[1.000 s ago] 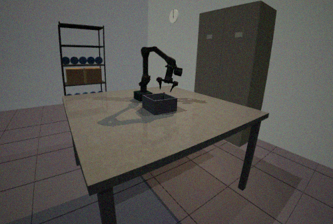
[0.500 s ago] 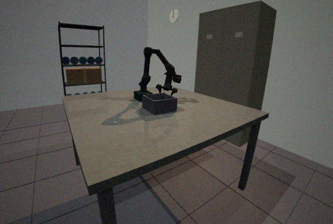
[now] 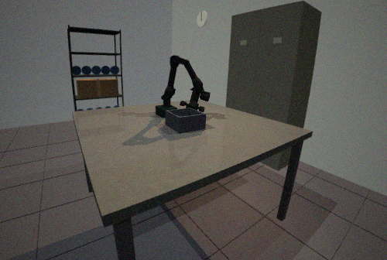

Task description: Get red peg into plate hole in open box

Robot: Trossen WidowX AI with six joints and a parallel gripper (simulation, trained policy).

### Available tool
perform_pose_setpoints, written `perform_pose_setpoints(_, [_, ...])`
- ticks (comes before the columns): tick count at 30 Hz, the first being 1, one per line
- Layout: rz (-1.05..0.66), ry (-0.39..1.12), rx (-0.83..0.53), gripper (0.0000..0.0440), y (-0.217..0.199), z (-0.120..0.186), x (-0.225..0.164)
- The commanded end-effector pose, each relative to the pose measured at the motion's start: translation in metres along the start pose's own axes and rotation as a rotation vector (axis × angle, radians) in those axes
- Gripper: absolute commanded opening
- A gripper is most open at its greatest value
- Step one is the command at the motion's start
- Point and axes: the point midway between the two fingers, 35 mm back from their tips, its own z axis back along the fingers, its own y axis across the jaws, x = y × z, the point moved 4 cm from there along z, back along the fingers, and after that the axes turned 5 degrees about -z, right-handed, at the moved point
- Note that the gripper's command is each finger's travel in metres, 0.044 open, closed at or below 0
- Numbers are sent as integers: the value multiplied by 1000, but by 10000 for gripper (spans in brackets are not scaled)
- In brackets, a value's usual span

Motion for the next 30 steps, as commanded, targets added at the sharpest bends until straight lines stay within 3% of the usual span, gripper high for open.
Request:
perform_pose_setpoints(1, [13,-3,-36,0,-2,-3,1])
perform_pose_setpoints(19, [1,-140,73,0,8,73,39])
perform_pose_setpoints(30, [-98,-207,129,0,6,122,76])
